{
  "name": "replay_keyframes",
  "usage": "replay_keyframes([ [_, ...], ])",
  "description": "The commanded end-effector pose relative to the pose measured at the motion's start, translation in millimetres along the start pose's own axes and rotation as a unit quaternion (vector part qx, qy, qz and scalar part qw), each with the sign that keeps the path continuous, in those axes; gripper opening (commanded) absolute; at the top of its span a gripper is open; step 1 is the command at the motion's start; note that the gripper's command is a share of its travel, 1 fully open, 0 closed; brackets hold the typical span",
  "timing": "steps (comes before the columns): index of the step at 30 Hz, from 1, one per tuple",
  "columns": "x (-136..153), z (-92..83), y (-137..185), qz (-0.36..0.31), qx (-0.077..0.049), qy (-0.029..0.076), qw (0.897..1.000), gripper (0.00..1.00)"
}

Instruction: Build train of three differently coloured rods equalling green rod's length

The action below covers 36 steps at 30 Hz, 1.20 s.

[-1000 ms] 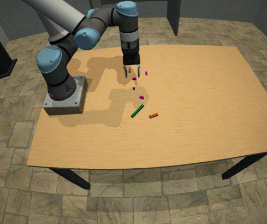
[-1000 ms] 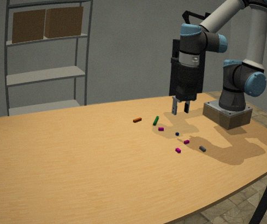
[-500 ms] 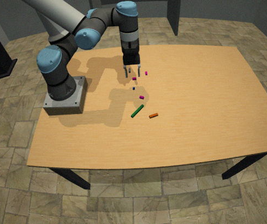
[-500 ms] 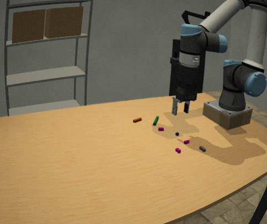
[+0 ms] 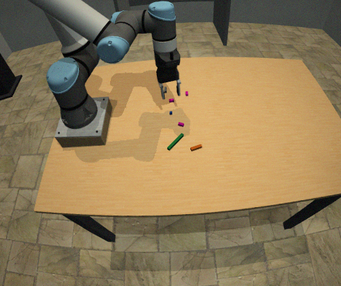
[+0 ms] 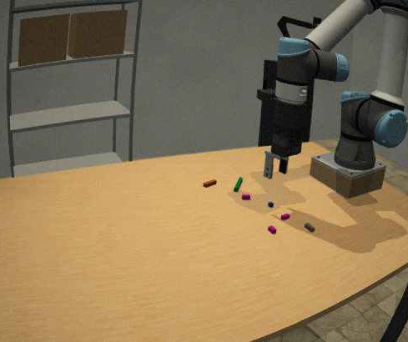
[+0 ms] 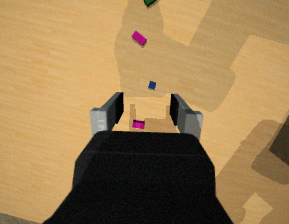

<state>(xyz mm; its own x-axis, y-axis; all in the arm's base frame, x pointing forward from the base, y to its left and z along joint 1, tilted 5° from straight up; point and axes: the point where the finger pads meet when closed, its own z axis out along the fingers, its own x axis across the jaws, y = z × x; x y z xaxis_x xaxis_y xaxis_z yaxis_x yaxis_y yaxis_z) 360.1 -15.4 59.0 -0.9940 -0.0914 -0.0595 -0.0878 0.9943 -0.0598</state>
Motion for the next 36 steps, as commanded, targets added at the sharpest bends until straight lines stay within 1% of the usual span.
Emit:
replay_keyframes([
  [1, -4.4, 0.7, 4.4, -0.072, 0.0, -0.001, 0.997, 1.0],
  [7, -9.4, 2.0, 10.8, -0.164, 0.0, 0.0, 0.986, 1.0],
  [9, -9.4, 2.0, 10.8, -0.164, 0.0, 0.0, 0.986, 1.0],
  [13, -13.1, 3.0, 16.6, -0.237, 0.0, 0.0, 0.972, 1.0],
  [17, -15.8, 3.8, 21.5, -0.292, 0.0, 0.0, 0.956, 1.0],
  [20, -17.8, 4.4, 25.4, -0.334, 0.0, 0.0, 0.942, 1.0],
  [24, -20.1, 5.2, 30.8, -0.39, 0.0, 0.0, 0.921, 1.0],
  [26, -20.1, 5.2, 30.8, -0.39, 0.0, 0.0, 0.921, 1.0],
  [28, -21.7, 5.9, 35.3, -0.432, 0.0, 0.0, 0.902, 1.0],
  [31, -23.1, 6.5, 39.7, -0.471, 0.0, 0.0, 0.882, 1.0],
  [36, -25.0, 7.5, 47.3, -0.535, 0.0, 0.0, 0.845, 1.0],
])
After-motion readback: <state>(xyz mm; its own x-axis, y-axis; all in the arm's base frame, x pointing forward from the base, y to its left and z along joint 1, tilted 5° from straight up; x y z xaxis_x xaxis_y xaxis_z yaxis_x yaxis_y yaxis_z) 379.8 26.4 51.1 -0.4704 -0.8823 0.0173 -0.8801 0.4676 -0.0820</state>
